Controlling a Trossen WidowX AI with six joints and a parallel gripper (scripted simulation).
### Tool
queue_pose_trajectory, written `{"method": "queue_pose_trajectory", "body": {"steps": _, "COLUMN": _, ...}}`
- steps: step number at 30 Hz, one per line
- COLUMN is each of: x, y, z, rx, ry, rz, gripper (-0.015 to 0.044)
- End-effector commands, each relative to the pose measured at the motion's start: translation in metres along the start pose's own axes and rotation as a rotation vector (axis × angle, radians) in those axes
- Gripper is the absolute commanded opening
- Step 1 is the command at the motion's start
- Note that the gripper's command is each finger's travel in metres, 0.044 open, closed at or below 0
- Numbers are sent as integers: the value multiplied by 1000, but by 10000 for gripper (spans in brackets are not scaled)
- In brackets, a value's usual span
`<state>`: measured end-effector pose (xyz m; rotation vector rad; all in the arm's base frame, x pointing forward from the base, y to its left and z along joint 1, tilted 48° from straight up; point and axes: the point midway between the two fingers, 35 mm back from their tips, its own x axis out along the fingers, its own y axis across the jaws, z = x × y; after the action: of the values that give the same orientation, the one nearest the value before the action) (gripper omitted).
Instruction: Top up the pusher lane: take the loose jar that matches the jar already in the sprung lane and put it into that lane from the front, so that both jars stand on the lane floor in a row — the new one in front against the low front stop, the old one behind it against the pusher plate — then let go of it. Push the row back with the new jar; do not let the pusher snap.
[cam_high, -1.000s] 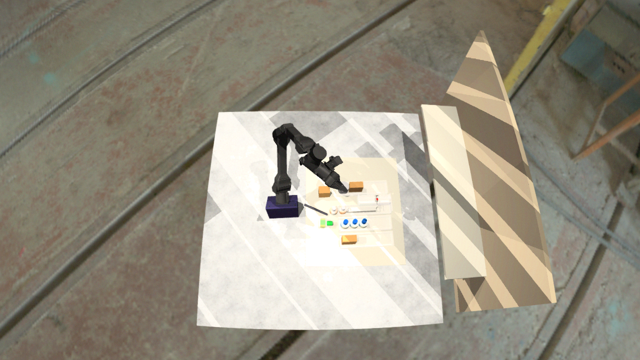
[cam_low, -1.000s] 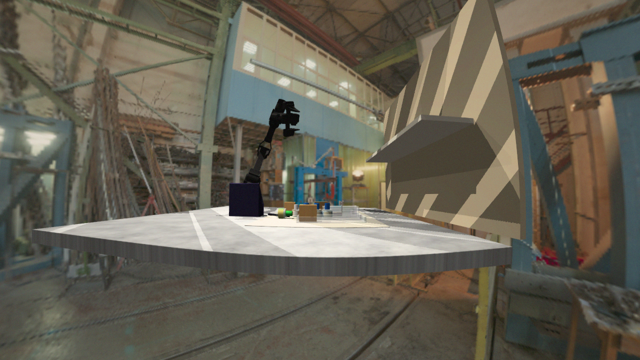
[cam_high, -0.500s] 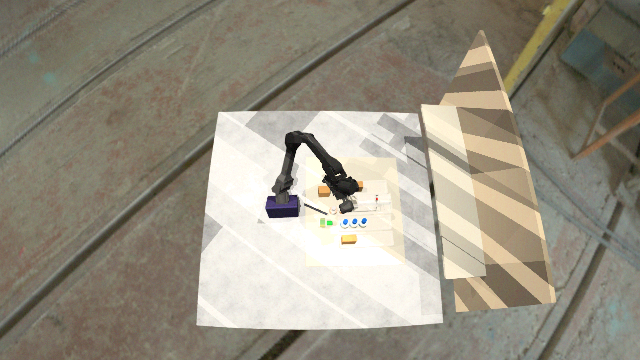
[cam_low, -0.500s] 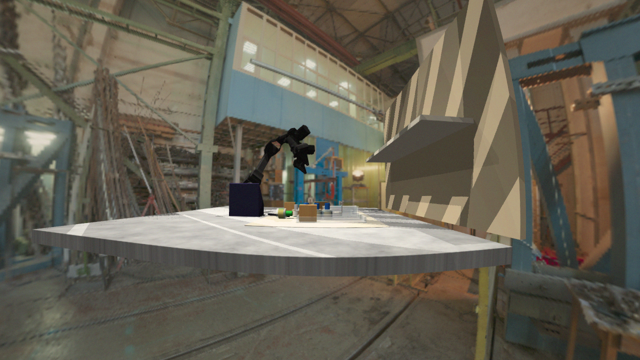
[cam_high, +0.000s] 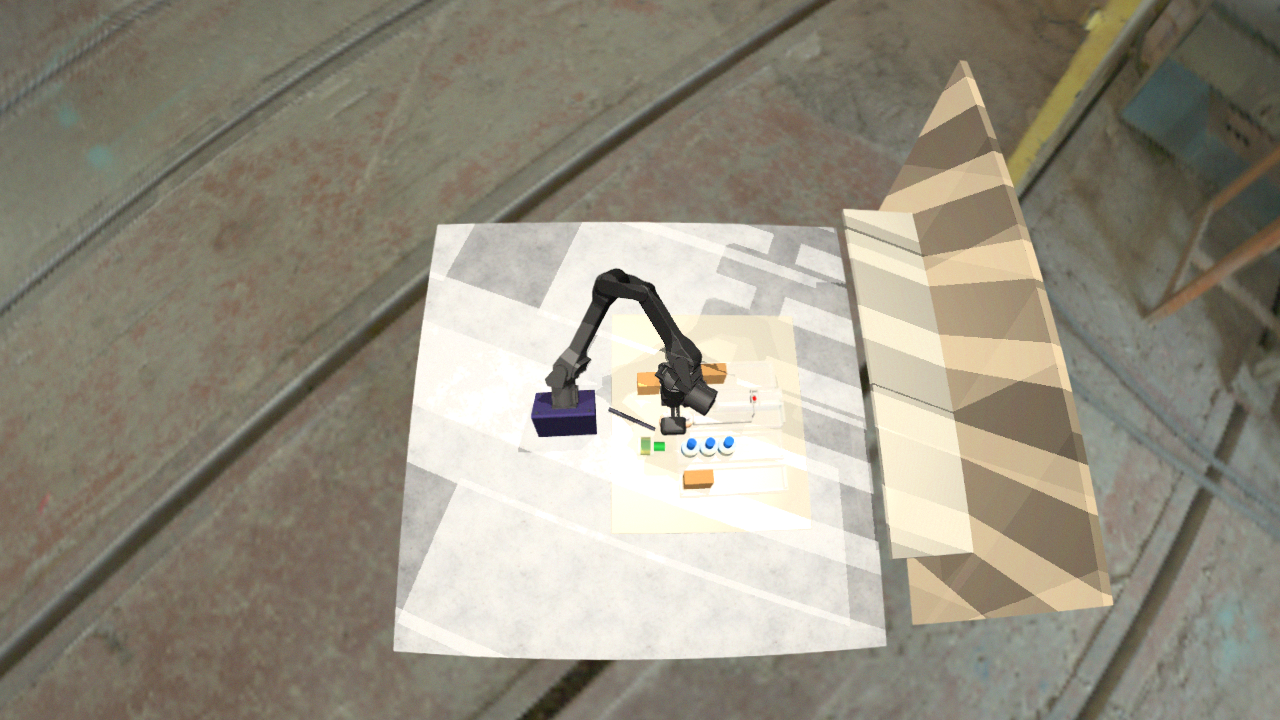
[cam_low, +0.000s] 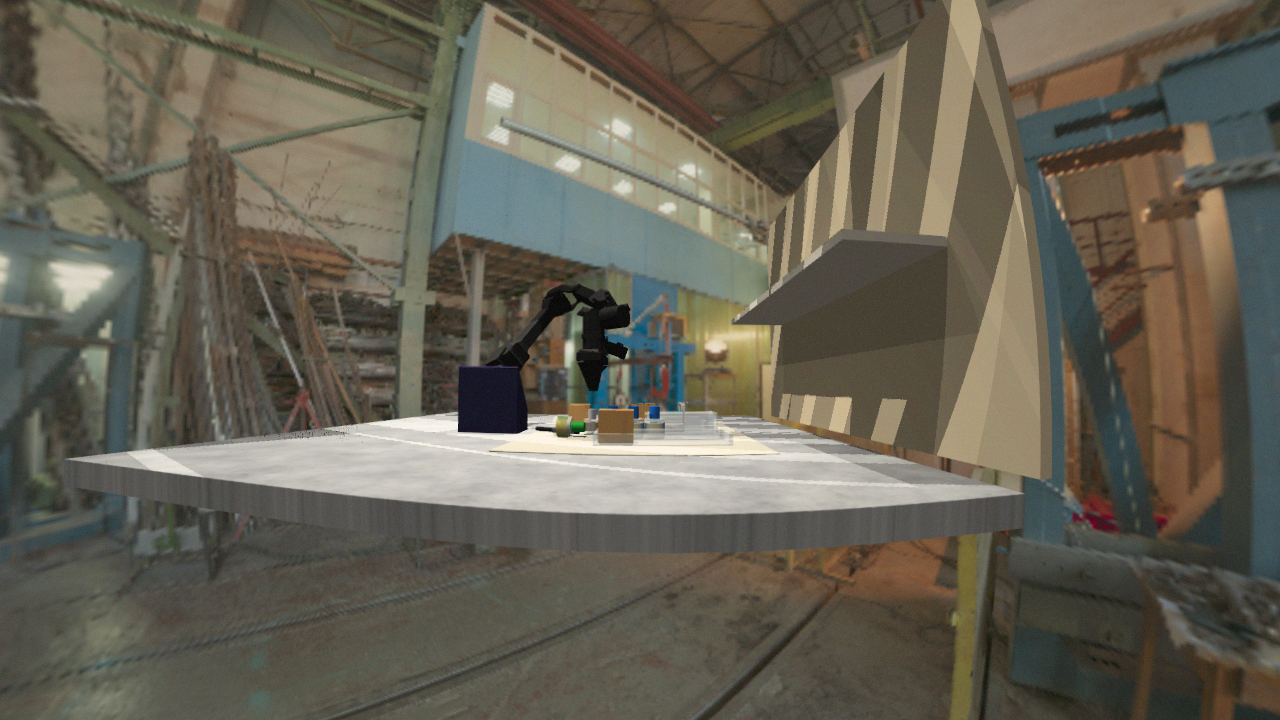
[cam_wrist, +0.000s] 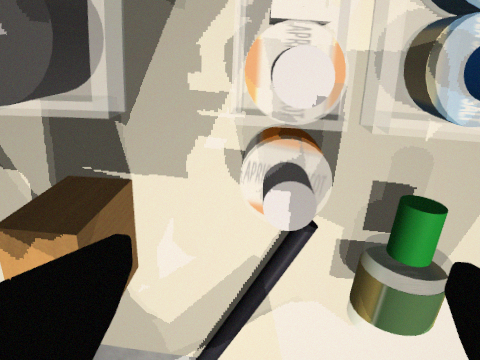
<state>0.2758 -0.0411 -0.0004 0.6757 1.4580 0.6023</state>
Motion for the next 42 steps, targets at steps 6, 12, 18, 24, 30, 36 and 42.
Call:
{"method": "queue_pose_trajectory", "body": {"steps": 6, "x": 36, "y": -1, "z": -3, "rx": 18, "ry": 13, "rz": 12, "gripper": 440}}
{"method": "queue_pose_trajectory", "body": {"steps": 12, "x": 43, "y": -2, "z": -3, "rx": 18, "ry": 13, "rz": 12, "gripper": 440}}
{"method": "queue_pose_trajectory", "body": {"steps": 18, "x": 57, "y": -2, "z": -3, "rx": 18, "ry": 13, "rz": 12, "gripper": 440}}
{"method": "queue_pose_trajectory", "body": {"steps": 24, "x": 64, "y": -2, "z": -3, "rx": 18, "ry": 13, "rz": 12, "gripper": 440}}
{"method": "queue_pose_trajectory", "body": {"steps": 30, "x": 74, "y": -2, "z": -3, "rx": 18, "ry": 13, "rz": 12, "gripper": 440}}
{"method": "queue_pose_trajectory", "body": {"steps": 36, "x": 83, "y": -2, "z": -3, "rx": 18, "ry": 13, "rz": 13, "gripper": 440}}
{"method": "queue_pose_trajectory", "body": {"steps": 42, "x": 87, "y": -1, "z": -4, "rx": 18, "ry": 14, "rz": 14, "gripper": 387}}
